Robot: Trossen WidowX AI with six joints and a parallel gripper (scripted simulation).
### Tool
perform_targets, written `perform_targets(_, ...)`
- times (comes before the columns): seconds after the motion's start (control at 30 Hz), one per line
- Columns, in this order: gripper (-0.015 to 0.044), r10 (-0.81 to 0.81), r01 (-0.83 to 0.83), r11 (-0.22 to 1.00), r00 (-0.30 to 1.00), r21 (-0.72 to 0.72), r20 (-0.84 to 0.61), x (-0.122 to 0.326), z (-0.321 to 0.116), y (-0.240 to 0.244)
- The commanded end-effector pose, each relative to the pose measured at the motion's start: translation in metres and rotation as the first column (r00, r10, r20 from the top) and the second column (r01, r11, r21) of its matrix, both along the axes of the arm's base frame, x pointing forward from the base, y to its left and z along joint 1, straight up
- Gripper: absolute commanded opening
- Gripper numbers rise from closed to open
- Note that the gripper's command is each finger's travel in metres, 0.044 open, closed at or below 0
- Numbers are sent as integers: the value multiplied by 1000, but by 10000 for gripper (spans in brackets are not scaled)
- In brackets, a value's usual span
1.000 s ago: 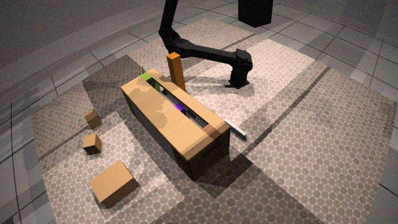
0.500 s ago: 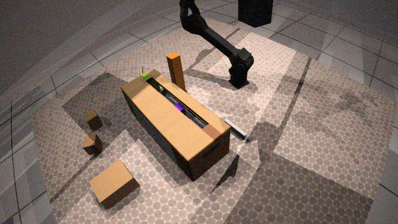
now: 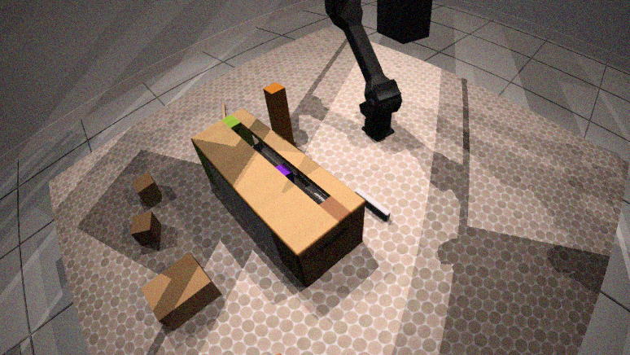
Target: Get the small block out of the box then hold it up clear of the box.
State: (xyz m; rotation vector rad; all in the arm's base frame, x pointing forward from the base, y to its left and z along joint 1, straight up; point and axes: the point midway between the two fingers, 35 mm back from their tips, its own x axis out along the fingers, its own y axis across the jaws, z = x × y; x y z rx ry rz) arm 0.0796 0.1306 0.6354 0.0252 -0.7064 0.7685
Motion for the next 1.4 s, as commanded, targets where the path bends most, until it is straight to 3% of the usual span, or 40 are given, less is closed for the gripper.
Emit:
perform_targets(0.0, 400, -150, 162, 966, 986, -204, 73, 22, -19, 31)
perform_targets(0.23, 400, -332, 390, 751, 921, -533, 205, 82, -67, 68)
perform_targets(0.4, 400, -403, 474, 487, 867, -733, 293, 136, -112, 73)
perform_targets(0.57, 400, -429, 455, 197, 837, -869, 341, 190, -161, 56)
perform_targets(0.77, 400, -452, 300, -113, 833, -947, 318, 245, -224, 6)
perform_targets(0.97, 400, -490, 44, -324, 846, -945, 207, 277, -287, -66)
perform_targets(1.17, 400, -533, -263, -415, 846, -871, -2, 277, -350, -140)
perform_targets(1.37, 400, -556, -452, -386, 810, -804, -188, 266, -391, -194)
